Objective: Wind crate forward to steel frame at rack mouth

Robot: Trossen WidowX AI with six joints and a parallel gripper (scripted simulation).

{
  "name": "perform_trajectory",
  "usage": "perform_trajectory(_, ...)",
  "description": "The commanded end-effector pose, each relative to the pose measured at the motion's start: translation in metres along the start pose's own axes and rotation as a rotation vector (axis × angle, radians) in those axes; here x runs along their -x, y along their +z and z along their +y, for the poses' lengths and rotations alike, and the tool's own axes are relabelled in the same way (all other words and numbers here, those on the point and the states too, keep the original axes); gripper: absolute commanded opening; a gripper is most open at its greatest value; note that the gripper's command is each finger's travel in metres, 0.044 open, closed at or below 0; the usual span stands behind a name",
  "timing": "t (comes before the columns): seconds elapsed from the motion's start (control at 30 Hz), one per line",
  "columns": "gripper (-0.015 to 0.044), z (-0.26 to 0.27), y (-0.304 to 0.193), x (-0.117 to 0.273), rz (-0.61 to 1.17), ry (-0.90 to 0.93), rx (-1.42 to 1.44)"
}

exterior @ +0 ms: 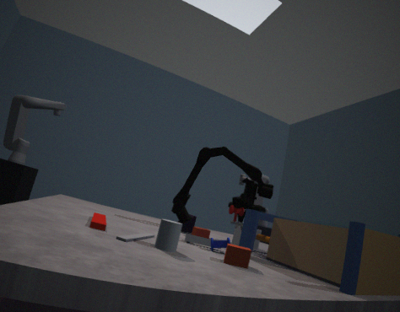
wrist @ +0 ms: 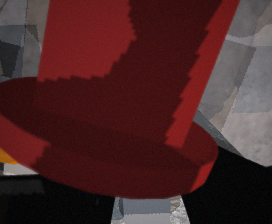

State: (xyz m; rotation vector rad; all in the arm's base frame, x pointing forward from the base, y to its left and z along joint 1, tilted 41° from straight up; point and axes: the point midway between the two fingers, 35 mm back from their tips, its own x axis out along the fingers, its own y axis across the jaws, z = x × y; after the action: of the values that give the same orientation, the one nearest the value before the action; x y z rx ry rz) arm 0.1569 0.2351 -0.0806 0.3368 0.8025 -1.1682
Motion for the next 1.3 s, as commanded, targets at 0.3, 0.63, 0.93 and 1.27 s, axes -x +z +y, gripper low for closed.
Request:
perform_trajectory(0.3, 0.0, -0.001, -0.0013, -0.0039, 0.001, -0.009, -0.041)
perform_trajectory(0.63, 0.0, -0.0027, -0.0014, -0.0037, 0.0, -0.012, -0.08)
perform_trajectory(0.93, 0.0, 0.0026, -0.001, -0.0039, 0.002, -0.002, 0.04)
perform_trajectory(1.27, 0.0, 0.0048, -0.0011, -0.0035, 0.003, 0.003, 0.089)
